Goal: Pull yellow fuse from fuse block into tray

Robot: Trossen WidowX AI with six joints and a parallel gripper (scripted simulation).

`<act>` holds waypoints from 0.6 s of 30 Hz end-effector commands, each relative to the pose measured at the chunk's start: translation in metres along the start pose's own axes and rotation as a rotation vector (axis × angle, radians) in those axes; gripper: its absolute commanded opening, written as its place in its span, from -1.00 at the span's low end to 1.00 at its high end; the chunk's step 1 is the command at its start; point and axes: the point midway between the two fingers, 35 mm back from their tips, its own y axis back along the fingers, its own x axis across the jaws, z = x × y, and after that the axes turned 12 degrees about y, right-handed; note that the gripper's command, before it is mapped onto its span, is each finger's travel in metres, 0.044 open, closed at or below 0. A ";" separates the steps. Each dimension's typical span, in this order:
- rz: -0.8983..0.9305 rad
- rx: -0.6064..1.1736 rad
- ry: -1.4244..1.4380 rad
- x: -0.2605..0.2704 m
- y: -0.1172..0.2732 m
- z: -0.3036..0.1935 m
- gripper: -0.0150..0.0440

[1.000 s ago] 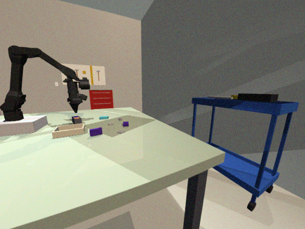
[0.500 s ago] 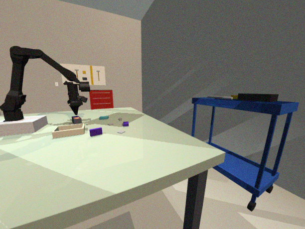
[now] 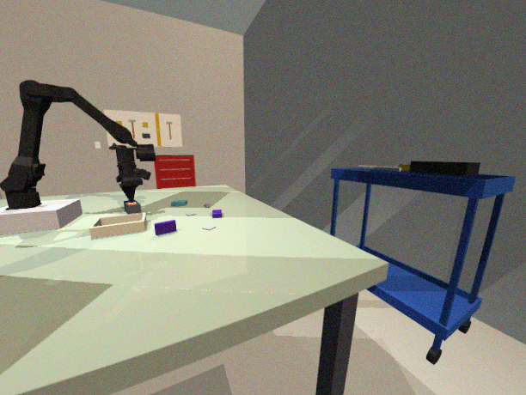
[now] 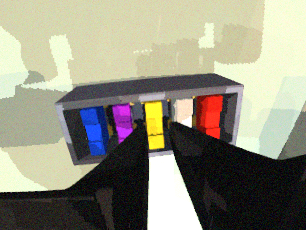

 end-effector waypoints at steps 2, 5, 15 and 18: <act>0.005 -0.002 0.003 0.001 -0.001 0.000 -0.28; 0.005 -0.002 0.003 0.001 -0.001 0.000 -0.28; 0.005 -0.002 0.003 0.001 -0.006 0.000 -0.28; 0.005 -0.002 0.003 0.001 -0.009 0.000 -0.28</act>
